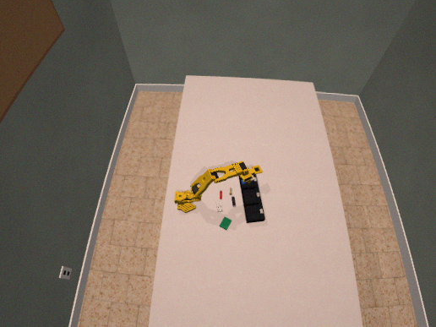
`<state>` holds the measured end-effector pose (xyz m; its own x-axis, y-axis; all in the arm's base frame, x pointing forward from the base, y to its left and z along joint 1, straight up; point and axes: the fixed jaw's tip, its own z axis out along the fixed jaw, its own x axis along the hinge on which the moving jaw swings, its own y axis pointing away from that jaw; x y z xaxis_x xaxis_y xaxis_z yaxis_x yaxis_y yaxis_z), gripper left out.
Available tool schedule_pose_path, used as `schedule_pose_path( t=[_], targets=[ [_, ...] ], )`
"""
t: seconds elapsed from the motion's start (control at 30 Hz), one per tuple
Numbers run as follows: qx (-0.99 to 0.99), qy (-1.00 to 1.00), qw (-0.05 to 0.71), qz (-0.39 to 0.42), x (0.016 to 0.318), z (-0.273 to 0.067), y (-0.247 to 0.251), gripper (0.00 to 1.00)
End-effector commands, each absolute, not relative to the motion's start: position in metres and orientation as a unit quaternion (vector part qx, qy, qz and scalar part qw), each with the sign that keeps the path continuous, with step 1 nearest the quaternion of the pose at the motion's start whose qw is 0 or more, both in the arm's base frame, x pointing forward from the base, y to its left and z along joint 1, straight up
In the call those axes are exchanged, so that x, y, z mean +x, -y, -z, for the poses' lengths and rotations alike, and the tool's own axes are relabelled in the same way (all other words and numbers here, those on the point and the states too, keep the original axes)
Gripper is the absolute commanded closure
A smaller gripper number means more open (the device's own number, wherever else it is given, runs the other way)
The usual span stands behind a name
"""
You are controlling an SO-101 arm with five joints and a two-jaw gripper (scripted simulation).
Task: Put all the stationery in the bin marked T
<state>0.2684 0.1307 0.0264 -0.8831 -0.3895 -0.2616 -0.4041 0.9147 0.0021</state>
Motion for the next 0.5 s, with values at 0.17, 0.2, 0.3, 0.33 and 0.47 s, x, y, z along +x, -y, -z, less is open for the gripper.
schedule_pose_path(
  t=[0.17,0.2,0.3,0.33,0.47],
  targets=[
    [-0.196,-0.966,0.167,-0.037,0.2764,-0.0446,-0.1316,0.80],
    [-0.196,-0.966,0.167,-0.037,0.2764,-0.0446,-0.1316,0.79],
    [-0.196,-0.966,0.167,-0.037,0.2764,-0.0446,-0.1316,0.79],
    [-0.196,-0.966,0.167,-0.037,0.2764,-0.0446,-0.1316,0.78],
    [-0.196,-0.966,0.167,-0.037,0.2764,-0.0446,-0.1316,0.78]
  ],
)
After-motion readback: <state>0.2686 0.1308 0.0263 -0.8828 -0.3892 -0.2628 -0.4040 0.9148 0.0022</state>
